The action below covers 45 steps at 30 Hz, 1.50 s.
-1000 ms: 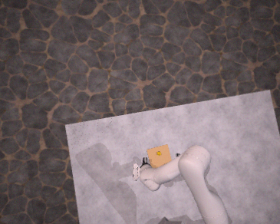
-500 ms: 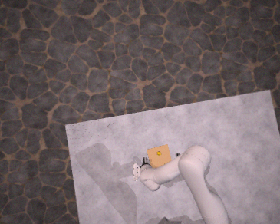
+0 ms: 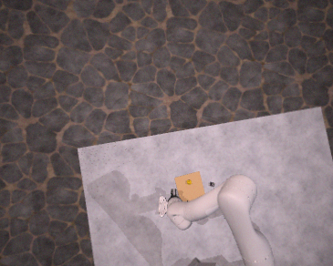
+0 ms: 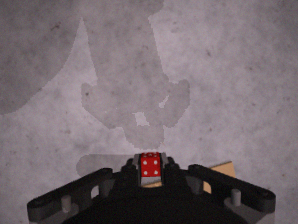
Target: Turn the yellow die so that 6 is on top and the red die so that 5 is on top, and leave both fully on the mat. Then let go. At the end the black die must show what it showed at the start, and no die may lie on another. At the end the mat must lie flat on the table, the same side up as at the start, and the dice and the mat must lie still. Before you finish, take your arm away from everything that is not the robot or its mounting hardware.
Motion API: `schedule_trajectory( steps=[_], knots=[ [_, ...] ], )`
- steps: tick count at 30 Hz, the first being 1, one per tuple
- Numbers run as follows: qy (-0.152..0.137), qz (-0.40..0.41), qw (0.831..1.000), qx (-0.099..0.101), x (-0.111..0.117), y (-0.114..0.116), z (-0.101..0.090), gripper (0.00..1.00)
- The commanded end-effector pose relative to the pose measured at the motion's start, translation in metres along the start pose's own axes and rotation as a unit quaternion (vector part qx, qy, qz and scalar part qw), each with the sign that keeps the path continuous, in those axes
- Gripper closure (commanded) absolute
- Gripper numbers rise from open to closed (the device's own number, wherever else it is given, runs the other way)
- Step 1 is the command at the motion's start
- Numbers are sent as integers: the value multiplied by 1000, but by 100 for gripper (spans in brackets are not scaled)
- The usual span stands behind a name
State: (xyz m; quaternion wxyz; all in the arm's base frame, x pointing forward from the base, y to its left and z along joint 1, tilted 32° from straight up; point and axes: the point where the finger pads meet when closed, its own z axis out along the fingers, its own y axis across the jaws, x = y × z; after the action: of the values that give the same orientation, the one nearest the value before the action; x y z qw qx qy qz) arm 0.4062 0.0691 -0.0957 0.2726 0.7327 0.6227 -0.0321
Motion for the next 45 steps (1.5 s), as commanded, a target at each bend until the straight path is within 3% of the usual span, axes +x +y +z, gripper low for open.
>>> schedule_trajectory(
  steps=[1,6,17,45],
  knots=[
    [7,1,1000,-8,4,6,-19,85],
    [7,1,1000,-8,4,6,-44,85],
    [7,1,1000,-8,3,6,-72,85],
    [6,29,1000,-6,3,5,-74,85]
  ],
)
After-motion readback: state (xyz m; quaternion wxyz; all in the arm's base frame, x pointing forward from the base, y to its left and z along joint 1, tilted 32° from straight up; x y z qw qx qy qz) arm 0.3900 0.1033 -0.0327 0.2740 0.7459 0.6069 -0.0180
